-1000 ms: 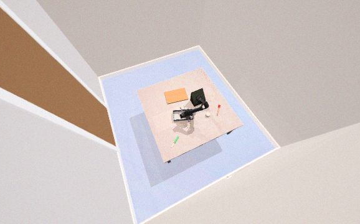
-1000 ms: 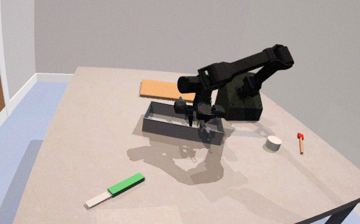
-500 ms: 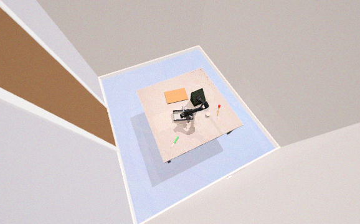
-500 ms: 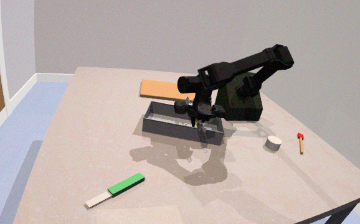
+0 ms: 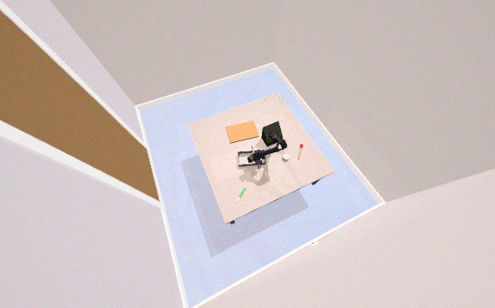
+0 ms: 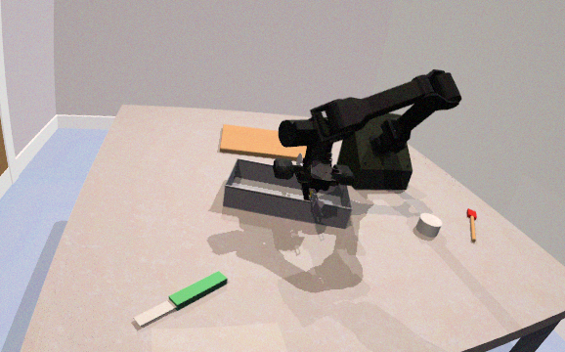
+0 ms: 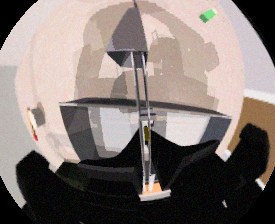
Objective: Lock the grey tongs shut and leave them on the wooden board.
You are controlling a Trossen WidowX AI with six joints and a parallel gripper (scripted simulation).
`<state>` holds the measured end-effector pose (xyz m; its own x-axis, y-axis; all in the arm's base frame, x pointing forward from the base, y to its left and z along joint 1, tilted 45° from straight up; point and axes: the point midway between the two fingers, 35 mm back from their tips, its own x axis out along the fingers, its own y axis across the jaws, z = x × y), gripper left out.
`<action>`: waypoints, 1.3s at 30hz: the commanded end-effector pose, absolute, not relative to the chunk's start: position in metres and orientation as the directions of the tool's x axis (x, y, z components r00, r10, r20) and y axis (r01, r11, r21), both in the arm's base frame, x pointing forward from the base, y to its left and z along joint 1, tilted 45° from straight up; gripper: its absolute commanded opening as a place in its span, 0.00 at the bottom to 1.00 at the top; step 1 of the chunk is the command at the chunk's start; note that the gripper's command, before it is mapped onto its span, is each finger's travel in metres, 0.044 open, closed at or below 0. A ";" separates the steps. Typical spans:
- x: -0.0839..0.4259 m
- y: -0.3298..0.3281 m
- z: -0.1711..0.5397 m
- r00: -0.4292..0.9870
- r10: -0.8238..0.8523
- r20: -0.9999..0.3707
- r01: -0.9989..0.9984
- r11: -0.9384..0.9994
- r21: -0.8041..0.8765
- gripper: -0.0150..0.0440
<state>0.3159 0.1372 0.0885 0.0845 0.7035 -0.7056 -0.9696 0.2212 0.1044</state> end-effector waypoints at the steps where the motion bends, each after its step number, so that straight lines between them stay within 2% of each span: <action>1: 0.316 0.137 0.089 0.087 0.703 -0.705 -0.970 0.221 0.102 0.00; 14: 0.305 0.048 0.177 0.086 0.698 -0.711 -0.968 0.227 0.106 0.00; 29: 0.306 0.048 0.172 0.079 0.695 -0.715 -0.969 0.221 0.108 0.00; 39: 0.323 0.006 0.137 0.086 0.680 -0.728 -0.991 0.133 0.007 0.00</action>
<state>0.3161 0.0258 0.1512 0.0787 0.6898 -0.7197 -0.9853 0.1637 0.0492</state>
